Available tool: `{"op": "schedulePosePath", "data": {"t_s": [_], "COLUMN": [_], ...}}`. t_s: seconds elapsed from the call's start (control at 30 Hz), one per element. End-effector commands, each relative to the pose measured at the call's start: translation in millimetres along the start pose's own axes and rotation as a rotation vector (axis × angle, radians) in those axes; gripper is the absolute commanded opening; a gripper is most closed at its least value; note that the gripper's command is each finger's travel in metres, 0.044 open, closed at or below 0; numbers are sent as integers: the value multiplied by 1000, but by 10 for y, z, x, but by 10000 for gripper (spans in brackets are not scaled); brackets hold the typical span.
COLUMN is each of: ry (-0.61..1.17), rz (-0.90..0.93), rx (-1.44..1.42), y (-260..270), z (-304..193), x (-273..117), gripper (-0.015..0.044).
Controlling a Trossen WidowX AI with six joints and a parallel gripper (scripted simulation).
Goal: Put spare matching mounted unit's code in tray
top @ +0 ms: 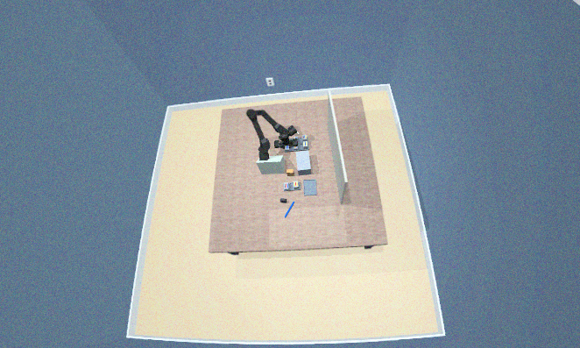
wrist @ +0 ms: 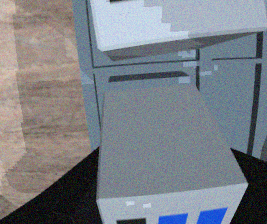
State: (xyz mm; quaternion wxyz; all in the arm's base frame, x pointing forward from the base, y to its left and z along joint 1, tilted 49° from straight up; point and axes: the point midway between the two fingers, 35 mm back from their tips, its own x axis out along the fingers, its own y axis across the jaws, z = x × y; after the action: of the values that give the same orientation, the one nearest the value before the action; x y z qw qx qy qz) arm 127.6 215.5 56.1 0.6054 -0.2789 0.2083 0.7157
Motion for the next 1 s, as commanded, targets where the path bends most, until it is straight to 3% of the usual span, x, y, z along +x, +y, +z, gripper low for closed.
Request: {"op": "schedulePosePath", "data": {"t_s": [0.0,0.77,0.97], "ry": [0,11,10], "rz": [0,-1,-2], "rx": [0,4,5], "y": [0,-14,-8], "z": [0,-15,-10], "x": [0,-769,-796], "gripper": [0,0,0]}}
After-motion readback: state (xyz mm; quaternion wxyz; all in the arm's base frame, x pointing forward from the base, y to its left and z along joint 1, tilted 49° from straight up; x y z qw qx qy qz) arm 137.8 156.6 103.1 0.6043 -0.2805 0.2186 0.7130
